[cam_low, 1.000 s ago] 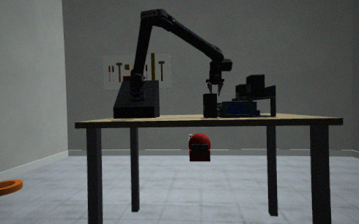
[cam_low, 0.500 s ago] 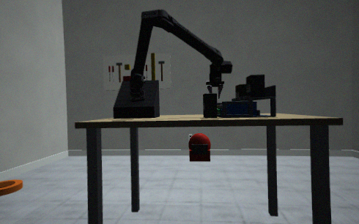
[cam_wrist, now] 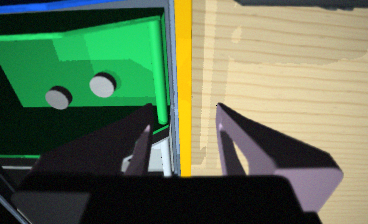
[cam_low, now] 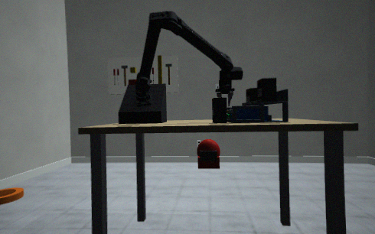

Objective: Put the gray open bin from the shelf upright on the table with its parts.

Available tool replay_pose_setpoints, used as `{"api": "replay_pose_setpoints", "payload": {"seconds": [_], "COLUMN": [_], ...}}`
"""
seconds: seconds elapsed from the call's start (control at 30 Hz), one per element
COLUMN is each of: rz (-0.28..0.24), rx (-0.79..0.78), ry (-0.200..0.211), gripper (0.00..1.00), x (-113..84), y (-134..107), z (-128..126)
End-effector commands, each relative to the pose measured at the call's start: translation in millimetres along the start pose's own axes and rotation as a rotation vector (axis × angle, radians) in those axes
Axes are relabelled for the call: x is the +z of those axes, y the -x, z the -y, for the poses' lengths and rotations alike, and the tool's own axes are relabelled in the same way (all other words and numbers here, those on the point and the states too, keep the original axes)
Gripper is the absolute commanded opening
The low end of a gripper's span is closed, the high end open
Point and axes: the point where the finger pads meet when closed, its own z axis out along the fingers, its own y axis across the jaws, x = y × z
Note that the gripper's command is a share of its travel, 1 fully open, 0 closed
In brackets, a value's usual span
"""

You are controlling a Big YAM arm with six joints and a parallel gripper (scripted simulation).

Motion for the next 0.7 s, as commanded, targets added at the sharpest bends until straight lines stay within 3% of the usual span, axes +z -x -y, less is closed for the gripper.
{"api": "replay_pose_setpoints", "payload": {"seconds": [0.0, 0.13, 0.17, 0.33, 0.67], "rz": [0.003, 0.003, 0.003, 0.002, 0.003], "rx": [-0.011, -0.012, -0.022, -0.012, -0.016], "ry": [-0.013, -0.014, 0.028, -0.006, -0.005], "gripper": [0.43, 0.43, 0.43, 0.43, 0.43], "x": [13.4, 15.7, -1.2, 16.2, 15.9], "y": [0, -1, -9, -1, -3], "z": [0, 1, -12, -2, -2]}}
